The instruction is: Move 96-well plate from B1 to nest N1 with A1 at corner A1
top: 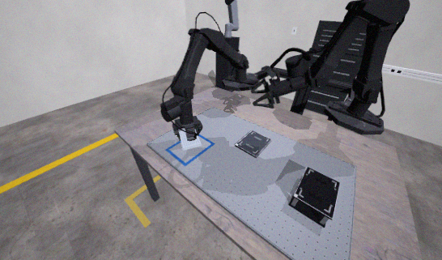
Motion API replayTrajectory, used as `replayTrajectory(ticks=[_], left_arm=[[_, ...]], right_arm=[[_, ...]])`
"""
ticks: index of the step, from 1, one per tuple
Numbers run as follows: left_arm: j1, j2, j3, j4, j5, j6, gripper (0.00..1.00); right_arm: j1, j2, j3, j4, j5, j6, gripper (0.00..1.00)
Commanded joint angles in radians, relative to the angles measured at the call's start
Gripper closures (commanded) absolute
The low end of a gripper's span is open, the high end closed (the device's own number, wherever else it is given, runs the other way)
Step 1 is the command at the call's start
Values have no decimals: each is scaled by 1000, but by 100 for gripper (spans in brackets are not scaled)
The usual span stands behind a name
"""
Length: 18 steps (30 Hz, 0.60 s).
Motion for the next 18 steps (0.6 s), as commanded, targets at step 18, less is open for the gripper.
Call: replayTrajectory(ticks=[18], left_arm=[[-3,-29,5,16,8,9,0]], right_arm=[[12,-40,-27,40,-4,-476,19]])
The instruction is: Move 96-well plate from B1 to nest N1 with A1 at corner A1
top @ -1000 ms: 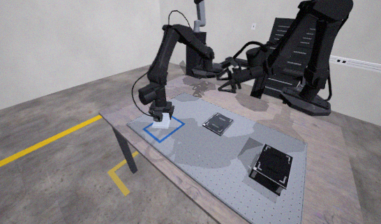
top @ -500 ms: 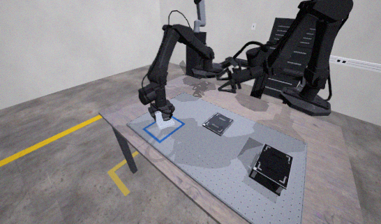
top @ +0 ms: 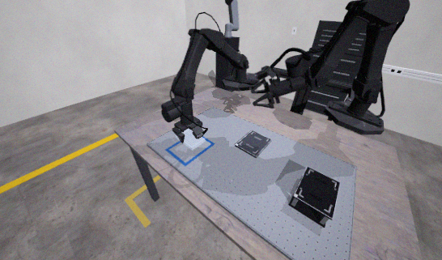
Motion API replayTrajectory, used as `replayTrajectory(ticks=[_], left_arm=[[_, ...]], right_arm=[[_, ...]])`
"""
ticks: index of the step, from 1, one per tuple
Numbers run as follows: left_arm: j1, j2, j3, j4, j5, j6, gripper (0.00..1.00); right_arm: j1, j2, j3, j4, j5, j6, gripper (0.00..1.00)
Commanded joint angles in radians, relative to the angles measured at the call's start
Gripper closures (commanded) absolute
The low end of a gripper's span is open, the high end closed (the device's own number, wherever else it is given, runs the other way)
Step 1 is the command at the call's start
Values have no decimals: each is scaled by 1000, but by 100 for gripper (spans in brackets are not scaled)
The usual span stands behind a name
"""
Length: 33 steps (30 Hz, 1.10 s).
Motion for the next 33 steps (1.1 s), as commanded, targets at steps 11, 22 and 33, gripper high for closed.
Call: replayTrajectory(ticks=[11,22,33], left_arm=[[-3,-29,5,16,8,9,0],[-3,-29,5,16,8,9,0],[-3,-29,5,16,8,9,0]], right_arm=[[18,-45,40,-38,-6,-17,19],[19,-35,42,8,-16,-28,19],[18,48,50,66,-20,-30,19]])
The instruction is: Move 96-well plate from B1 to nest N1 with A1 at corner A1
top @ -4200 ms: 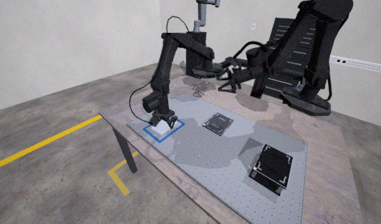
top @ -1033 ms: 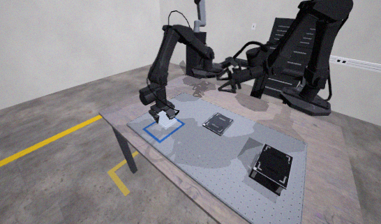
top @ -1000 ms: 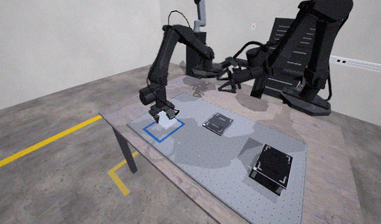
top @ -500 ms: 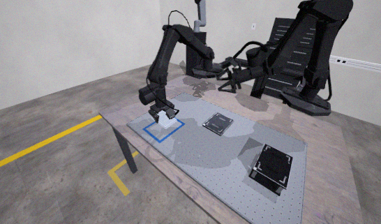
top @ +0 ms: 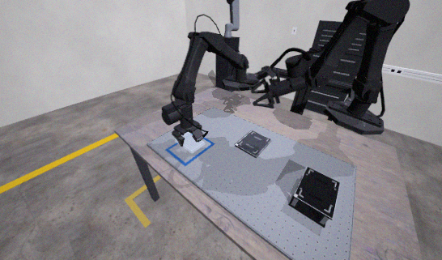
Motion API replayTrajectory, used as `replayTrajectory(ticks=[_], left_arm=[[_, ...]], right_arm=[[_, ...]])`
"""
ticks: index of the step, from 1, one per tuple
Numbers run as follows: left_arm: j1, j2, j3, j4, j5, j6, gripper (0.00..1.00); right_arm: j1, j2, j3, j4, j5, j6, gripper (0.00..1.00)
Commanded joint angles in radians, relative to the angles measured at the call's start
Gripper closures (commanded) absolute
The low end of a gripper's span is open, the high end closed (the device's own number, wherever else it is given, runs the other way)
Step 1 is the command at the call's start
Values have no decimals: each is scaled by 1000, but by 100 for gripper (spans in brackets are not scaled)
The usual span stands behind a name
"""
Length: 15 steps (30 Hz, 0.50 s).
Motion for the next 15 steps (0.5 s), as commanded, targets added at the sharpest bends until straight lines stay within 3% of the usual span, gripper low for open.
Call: replayTrajectory(ticks=[1,15], left_arm=[[-3,-29,5,16,8,9,0],[-3,-29,5,16,8,9,0]], right_arm=[[13,11,34,27,-17,-3,19],[13,7,34,24,-18,-6,19]])
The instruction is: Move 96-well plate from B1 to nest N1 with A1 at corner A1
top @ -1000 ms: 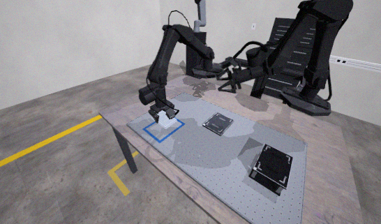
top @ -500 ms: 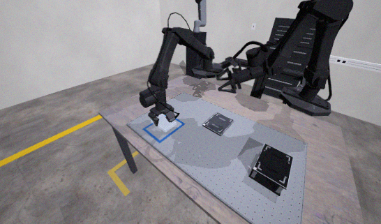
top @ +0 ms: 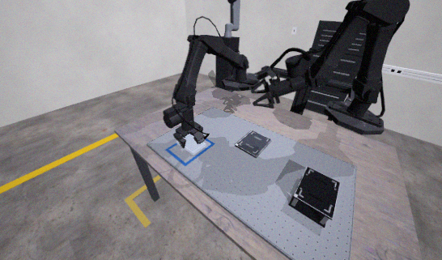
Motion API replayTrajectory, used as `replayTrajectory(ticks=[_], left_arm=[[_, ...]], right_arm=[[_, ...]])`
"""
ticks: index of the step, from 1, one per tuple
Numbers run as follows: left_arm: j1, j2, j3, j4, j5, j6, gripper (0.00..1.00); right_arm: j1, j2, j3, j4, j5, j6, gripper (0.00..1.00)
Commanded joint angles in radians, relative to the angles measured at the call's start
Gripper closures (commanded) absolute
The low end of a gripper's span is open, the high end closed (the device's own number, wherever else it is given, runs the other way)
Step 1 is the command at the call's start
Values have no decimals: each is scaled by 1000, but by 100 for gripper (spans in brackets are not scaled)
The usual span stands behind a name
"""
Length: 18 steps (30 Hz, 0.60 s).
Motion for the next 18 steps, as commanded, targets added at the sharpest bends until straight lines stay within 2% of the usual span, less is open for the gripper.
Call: replayTrajectory(ticks=[1,18], left_arm=[[-3,-29,5,16,8,9,0],[-3,-29,5,16,8,9,0]], right_arm=[[5,-36,33,30,-19,-4,19],[-12,10,50,24,-20,-3,19]])
